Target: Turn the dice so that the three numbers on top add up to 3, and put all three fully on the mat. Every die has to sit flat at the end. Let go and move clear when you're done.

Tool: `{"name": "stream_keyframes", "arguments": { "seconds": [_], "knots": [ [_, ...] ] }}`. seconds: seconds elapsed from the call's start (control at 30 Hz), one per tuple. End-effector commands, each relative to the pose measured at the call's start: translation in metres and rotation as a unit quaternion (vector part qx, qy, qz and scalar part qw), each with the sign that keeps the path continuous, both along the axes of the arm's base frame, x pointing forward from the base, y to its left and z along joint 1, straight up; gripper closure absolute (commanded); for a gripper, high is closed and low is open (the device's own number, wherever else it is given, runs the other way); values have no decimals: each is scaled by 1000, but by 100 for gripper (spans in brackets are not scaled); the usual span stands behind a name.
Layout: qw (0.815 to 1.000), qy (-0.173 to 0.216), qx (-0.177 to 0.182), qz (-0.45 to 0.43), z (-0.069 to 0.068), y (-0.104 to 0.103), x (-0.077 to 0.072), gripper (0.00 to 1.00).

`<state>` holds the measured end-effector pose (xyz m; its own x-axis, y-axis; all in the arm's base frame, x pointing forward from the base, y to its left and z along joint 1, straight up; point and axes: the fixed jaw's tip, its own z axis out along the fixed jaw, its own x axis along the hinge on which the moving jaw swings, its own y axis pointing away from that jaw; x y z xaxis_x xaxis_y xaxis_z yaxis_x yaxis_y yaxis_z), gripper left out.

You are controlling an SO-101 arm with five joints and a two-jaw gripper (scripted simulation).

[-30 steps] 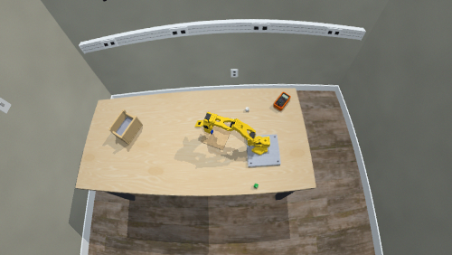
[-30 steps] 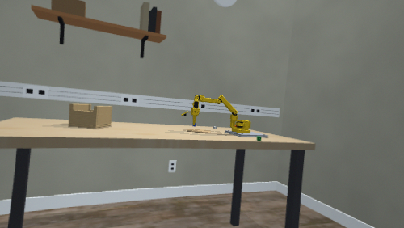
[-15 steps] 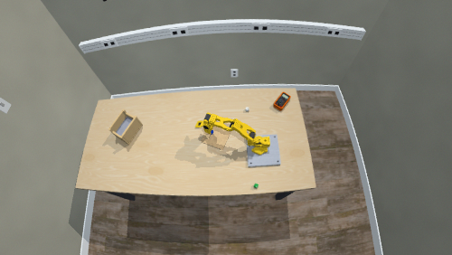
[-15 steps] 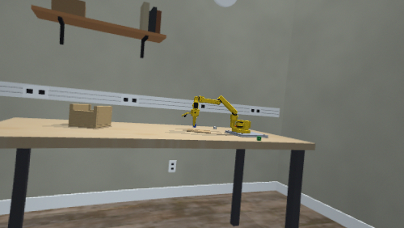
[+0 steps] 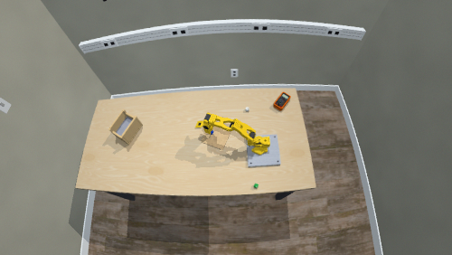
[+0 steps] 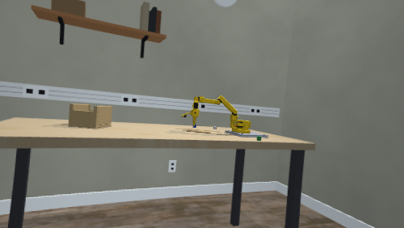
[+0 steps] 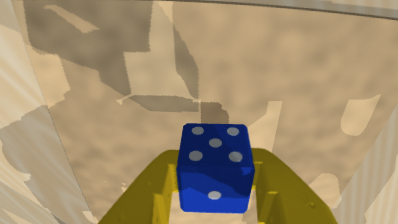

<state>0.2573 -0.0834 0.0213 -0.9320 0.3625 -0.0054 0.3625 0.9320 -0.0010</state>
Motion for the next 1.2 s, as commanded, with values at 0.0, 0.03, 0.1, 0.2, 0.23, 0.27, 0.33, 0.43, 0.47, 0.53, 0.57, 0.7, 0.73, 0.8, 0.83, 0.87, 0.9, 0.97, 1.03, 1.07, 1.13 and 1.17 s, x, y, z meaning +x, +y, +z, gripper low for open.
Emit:
{"name": "stream_keyframes", "arguments": {
  "seconds": [0.0,0.03,0.1,0.2,0.23,0.27,0.33,0.43,0.47,0.53,0.57,0.7,0.73,0.8,0.83,0.87,0.9,0.97,1.03,1.07,1.13,1.17],
  "knots": [
    [1000,11,5,-1,-6,0,-3,100],
    [1000,11,5,-1,-6,0,-3,100],
    [1000,11,5,-1,-7,0,-3,100],
    [1000,11,5,-1,-9,0,-3,100],
    [1000,11,5,-1,-10,0,-3,100],
    [1000,11,5,-1,-11,0,-3,100],
    [1000,11,5,-1,-12,0,-3,100],
    [1000,11,5,-1,-12,0,-3,100],
    [1000,11,5,-1,-12,0,-3,100],
    [1000,11,5,-1,-12,0,-3,100],
    [1000,11,5,-1,-12,0,-3,100],
    [1000,11,5,-1,-14,0,-3,100],
    [1000,11,5,-1,-15,0,-3,100],
    [1000,11,5,-1,-16,0,-3,100],
    [1000,11,5,-1,-17,0,-3,100],
    [1000,11,5,-1,-17,0,-3,100],
    [1000,11,5,-1,-18,0,-3,100],
    [1000,11,5,-1,-18,0,-3,100],
    [1000,11,5,-1,-18,0,-3,100],
    [1000,11,5,-1,-18,0,-3,100],
    [1000,11,5,-1,-18,0,-3,100],
    [1000,11,5,-1,-18,0,-3,100]
  ]
}}
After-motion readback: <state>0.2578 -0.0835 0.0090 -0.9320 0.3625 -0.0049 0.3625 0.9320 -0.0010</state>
